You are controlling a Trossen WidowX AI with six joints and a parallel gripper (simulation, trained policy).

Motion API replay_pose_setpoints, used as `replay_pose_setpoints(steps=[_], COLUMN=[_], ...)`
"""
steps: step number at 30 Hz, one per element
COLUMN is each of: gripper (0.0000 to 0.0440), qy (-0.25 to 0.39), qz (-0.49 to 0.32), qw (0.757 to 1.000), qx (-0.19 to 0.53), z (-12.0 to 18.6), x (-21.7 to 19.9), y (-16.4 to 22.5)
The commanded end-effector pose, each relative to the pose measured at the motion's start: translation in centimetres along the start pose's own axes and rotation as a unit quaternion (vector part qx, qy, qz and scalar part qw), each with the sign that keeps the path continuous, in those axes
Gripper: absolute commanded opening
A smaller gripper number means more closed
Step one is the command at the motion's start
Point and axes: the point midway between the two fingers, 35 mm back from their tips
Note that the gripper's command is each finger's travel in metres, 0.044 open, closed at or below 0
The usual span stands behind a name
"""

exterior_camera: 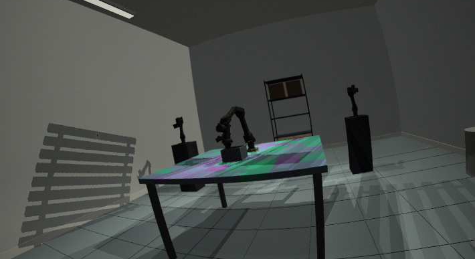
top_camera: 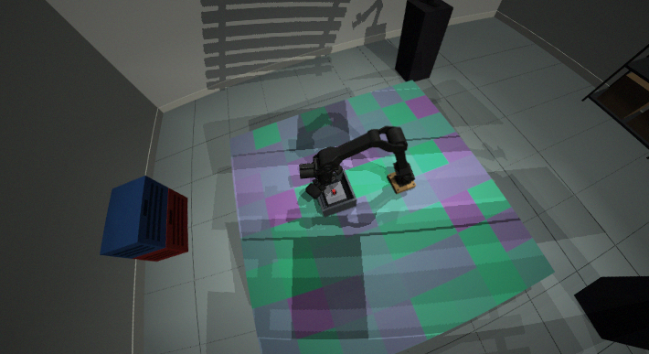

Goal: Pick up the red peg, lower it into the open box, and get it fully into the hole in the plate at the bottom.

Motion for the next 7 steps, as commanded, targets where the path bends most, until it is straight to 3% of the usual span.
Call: replay_pose_setpoints(steps=[1, 7], gripper=[0.0109, 0.0106], qy=[0.006, 0.014], qz=[0.003, 0.001], qw=[1.0, 1.0], qx=[0.006, 0.008], z=[-0.4, -0.7], x=[0.0, -0.3], y=[-0.5, -1.7])
Point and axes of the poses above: the point midway between the two fingers, 35 mm back from their tips, its own z axis back along the fingers, its own x axis across the jaws, y = z × x, and after that the axes turned 11 degrees about -z, right-handed
